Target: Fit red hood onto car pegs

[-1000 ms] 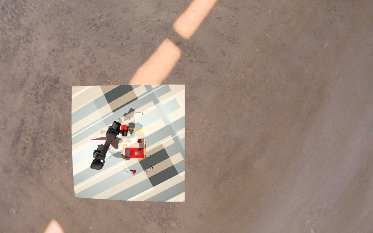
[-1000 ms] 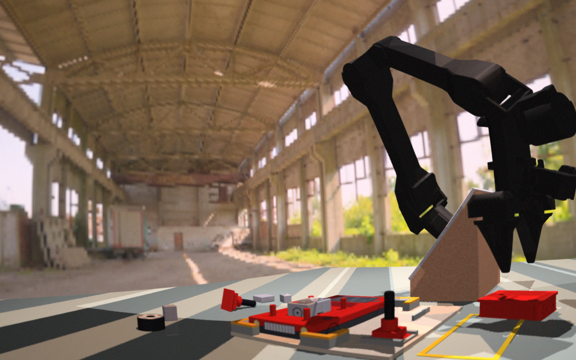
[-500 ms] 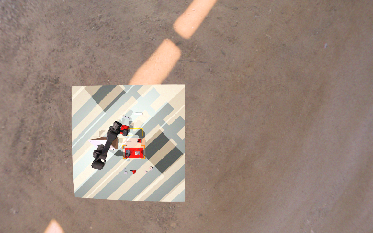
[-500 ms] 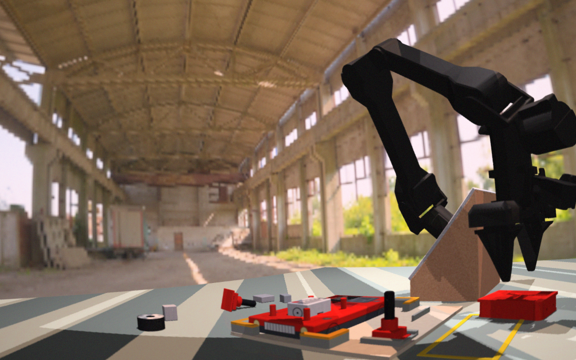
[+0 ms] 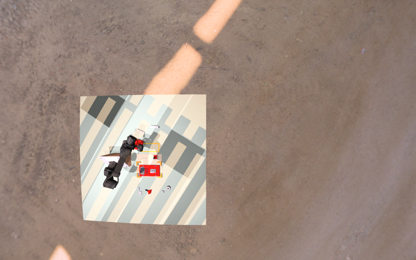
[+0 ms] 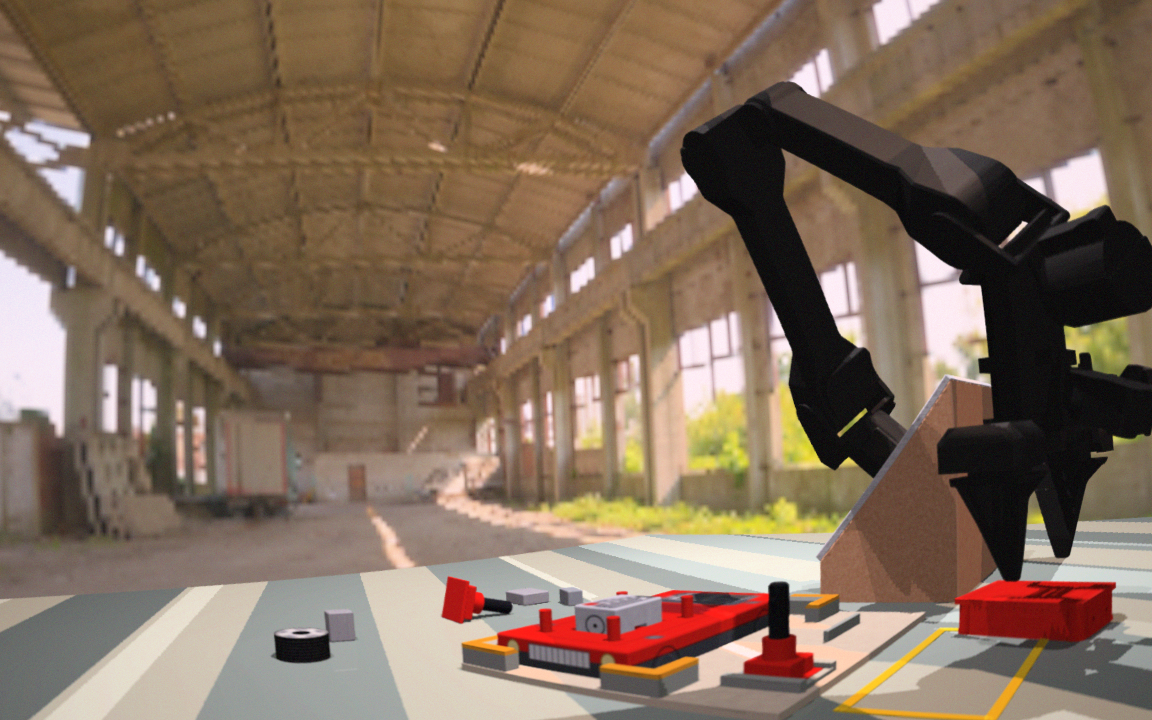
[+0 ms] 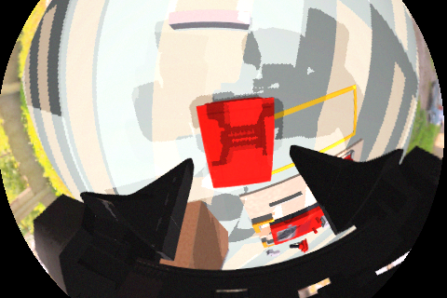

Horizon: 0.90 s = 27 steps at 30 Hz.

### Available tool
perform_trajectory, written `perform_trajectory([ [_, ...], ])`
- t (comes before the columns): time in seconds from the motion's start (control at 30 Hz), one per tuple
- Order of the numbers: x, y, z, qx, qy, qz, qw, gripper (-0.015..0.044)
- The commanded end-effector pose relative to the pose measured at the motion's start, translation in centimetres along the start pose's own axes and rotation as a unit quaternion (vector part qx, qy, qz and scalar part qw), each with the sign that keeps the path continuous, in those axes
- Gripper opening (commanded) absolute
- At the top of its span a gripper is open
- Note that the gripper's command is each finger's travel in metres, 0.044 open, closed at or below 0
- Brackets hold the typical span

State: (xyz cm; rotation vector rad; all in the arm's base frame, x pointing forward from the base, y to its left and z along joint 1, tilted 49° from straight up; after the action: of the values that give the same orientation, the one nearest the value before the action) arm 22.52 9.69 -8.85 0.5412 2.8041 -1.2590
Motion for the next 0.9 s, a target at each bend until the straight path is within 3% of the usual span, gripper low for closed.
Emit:
perform_trajectory([
  [0.0, 0.0, -0.1, 0.4, 0.002, -0.002, -0.002, 1.0, 0.044],
  [0.87, 0.1, -0.2, 1.9, 0.002, -0.002, -0.002, 1.0, 0.044],
])
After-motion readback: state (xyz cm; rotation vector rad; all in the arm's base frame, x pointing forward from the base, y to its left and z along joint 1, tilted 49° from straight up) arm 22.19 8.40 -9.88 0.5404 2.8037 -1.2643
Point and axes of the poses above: the point midway between the two fingers, 35 mm back from their tips, its own z axis out along the fingers, its own x axis across the jaws, y = z × x, the point moved 7 cm from there along -z, back along the fingers, and after that the axes turned 4 degrees about -z, right-handed, at the moved point
